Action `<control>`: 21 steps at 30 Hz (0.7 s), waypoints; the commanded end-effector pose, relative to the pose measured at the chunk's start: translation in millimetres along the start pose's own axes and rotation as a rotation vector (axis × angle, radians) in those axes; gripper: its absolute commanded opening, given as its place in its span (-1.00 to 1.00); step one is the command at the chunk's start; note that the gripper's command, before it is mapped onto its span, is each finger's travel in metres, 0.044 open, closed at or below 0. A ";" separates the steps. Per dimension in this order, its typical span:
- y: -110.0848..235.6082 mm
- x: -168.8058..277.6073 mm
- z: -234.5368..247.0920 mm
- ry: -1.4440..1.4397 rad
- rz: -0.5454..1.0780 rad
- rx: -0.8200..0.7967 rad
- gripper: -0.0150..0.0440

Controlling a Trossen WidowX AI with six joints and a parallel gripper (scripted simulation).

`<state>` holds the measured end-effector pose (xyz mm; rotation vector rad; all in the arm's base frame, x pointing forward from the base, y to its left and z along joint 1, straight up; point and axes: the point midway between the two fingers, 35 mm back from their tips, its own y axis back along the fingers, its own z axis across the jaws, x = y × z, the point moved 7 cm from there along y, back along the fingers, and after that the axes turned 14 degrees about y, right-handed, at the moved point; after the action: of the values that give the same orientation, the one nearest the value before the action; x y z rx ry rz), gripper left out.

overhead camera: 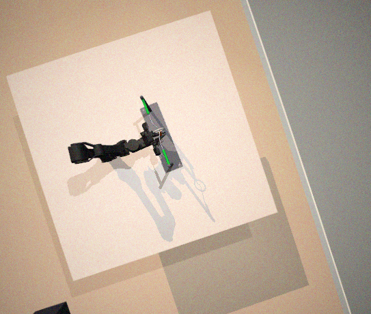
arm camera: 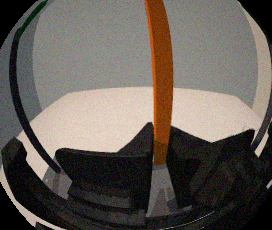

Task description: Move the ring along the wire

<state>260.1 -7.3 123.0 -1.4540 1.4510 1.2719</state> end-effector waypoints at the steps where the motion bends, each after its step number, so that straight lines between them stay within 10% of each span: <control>1: -0.1 -4.4 6.0 -0.074 -0.031 -0.097 -1.00; 21: 8.2 -17.1 30.1 -0.284 -0.114 -0.415 -1.00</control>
<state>251.2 21.9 130.7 -1.5030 0.9774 1.6746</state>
